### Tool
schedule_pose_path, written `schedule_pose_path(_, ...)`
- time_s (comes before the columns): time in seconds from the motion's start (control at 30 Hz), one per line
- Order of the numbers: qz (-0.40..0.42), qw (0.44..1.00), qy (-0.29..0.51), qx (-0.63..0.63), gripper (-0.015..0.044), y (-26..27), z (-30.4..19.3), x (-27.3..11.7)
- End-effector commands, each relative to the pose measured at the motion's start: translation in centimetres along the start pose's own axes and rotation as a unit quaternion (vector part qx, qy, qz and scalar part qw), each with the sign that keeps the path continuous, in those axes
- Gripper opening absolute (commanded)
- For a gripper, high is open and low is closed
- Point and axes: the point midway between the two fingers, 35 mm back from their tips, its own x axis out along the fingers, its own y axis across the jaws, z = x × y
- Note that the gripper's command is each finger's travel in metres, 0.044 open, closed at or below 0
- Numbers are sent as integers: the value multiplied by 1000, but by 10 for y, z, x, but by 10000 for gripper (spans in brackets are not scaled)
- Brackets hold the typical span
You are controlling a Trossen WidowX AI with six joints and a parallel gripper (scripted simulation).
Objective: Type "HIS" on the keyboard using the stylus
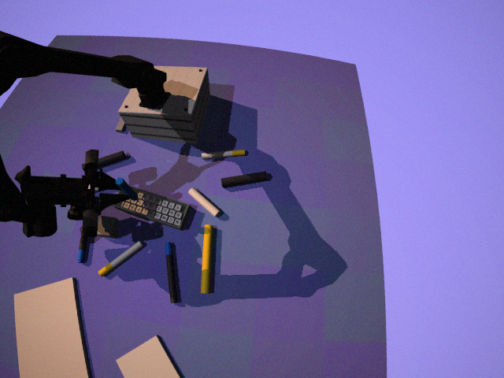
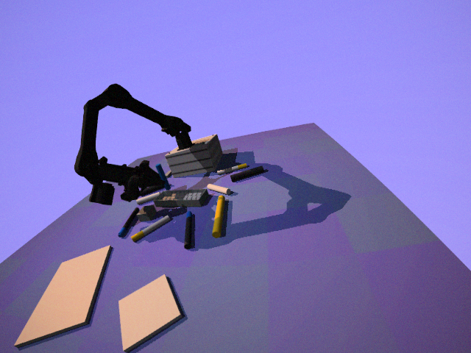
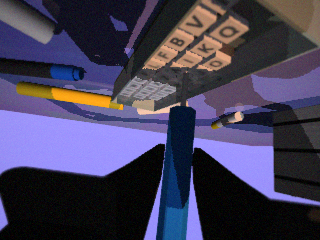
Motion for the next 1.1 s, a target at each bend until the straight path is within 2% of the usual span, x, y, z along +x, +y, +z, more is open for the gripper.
schedule_pose_path(0.0,-1,1000,-1,-2,81,0,3,1)
schedule_pose_path(1.07,-1,1000,-1,-2,81,0,12,6)
